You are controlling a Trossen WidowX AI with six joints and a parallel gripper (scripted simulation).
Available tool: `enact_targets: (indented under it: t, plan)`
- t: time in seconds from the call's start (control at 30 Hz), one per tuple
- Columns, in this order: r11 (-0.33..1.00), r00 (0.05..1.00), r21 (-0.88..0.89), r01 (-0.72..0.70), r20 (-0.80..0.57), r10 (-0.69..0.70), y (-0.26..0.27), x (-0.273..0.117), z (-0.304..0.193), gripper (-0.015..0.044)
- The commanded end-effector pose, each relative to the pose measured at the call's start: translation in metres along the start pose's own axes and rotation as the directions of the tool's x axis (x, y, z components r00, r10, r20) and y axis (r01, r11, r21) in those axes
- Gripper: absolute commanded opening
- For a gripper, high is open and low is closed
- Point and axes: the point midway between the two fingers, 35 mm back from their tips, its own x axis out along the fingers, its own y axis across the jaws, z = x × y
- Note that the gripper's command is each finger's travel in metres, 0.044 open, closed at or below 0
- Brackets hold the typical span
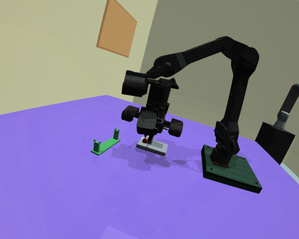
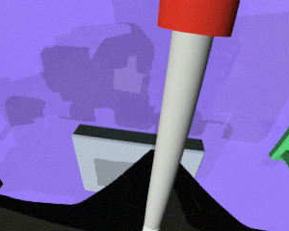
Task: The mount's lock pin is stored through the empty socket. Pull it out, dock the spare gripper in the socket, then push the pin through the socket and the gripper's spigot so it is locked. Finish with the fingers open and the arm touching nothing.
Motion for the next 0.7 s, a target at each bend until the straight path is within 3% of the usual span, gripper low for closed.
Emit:
enact_targets:
  t: [0.0, 0.67]
  plan:
    - [1.000, 1.000, -0.002, 0.000, -0.004, 0.000, 0.001, 0.001, -0.003, 0.0000]
    - [1.000, 1.000, -0.001, 0.002, -0.003, -0.002, 0.000, 0.004, -0.015, 0.0000]
